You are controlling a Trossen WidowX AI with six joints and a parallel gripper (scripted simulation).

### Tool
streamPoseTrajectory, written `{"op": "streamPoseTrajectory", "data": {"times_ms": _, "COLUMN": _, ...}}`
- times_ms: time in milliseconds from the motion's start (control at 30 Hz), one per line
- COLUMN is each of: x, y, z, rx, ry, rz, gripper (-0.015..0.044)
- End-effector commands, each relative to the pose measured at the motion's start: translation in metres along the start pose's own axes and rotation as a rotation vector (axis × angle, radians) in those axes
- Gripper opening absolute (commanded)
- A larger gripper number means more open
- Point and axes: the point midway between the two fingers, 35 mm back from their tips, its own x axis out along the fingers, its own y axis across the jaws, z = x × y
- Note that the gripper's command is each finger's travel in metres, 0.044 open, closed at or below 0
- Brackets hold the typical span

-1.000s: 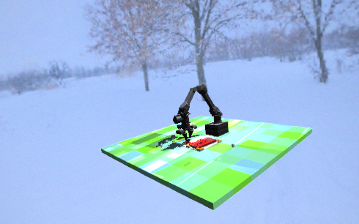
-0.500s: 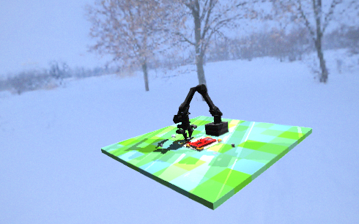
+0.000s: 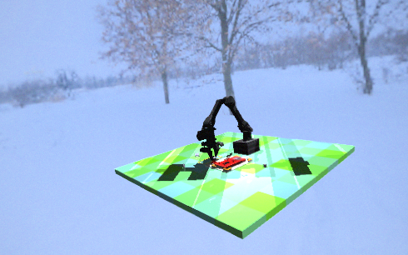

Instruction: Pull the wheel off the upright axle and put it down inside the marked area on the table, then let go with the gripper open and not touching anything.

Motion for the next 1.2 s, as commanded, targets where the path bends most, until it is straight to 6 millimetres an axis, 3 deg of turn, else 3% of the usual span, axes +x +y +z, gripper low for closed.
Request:
{"op": "streamPoseTrajectory", "data": {"times_ms": 0, "x": -0.007, "y": -0.001, "z": 0.0, "rx": 0.0, "ry": 0.001, "rz": 0.002, "gripper": 0.0}}
{"op": "streamPoseTrajectory", "data": {"times_ms": 1167, "x": -0.018, "y": -0.001, "z": 0.0, "rx": 0.0, "ry": 0.001, "rz": 0.005, "gripper": 0.0}}
